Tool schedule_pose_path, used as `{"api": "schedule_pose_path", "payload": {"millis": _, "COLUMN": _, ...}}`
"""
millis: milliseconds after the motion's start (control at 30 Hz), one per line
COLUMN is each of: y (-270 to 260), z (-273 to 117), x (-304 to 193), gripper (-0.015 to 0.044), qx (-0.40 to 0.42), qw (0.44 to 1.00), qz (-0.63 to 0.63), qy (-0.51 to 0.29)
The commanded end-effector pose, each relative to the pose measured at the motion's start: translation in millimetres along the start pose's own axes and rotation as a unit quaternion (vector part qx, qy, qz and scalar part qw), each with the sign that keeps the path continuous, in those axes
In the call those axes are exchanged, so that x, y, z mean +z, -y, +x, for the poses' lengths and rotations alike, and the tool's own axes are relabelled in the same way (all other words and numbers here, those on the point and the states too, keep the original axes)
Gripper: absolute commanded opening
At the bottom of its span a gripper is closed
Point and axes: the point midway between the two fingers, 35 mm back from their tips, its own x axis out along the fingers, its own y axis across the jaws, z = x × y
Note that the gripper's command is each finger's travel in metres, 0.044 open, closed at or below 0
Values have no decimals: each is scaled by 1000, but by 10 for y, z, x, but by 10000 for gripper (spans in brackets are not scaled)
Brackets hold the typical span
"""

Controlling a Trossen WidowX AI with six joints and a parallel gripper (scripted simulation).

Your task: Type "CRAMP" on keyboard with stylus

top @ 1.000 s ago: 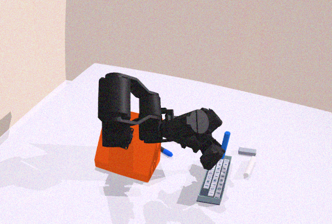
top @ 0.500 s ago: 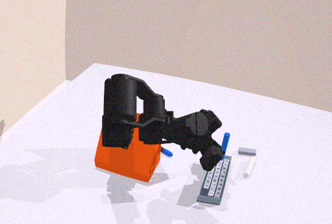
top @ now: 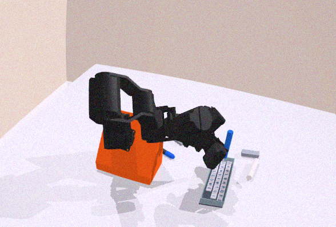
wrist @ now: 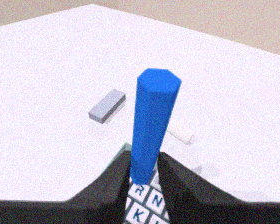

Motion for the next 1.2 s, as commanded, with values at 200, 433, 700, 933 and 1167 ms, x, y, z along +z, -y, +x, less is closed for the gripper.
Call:
{"api": "schedule_pose_path", "payload": {"millis": 200, "y": 16, "z": -117, "x": 195, "gripper": 81, "qx": -3, "qw": 1000, "qz": 3, "qy": 3}}
{"api": "schedule_pose_path", "payload": {"millis": 433, "y": 7, "z": -116, "x": 179, "gripper": 64, "qx": -2, "qw": 1000, "qz": 0, "qy": 3}}
{"api": "schedule_pose_path", "payload": {"millis": 700, "y": 42, "z": -33, "x": 259, "gripper": 0, "qx": -2, "qw": 1000, "qz": 2, "qy": 3}}
{"api": "schedule_pose_path", "payload": {"millis": 933, "y": 72, "z": 50, "x": 312, "gripper": 0, "qx": -3, "qw": 1000, "qz": 3, "qy": 3}}
{"api": "schedule_pose_path", "payload": {"millis": 1167, "y": 74, "z": 115, "x": 168, "gripper": 0, "qx": -4, "qw": 1000, "qz": 3, "qy": 4}}
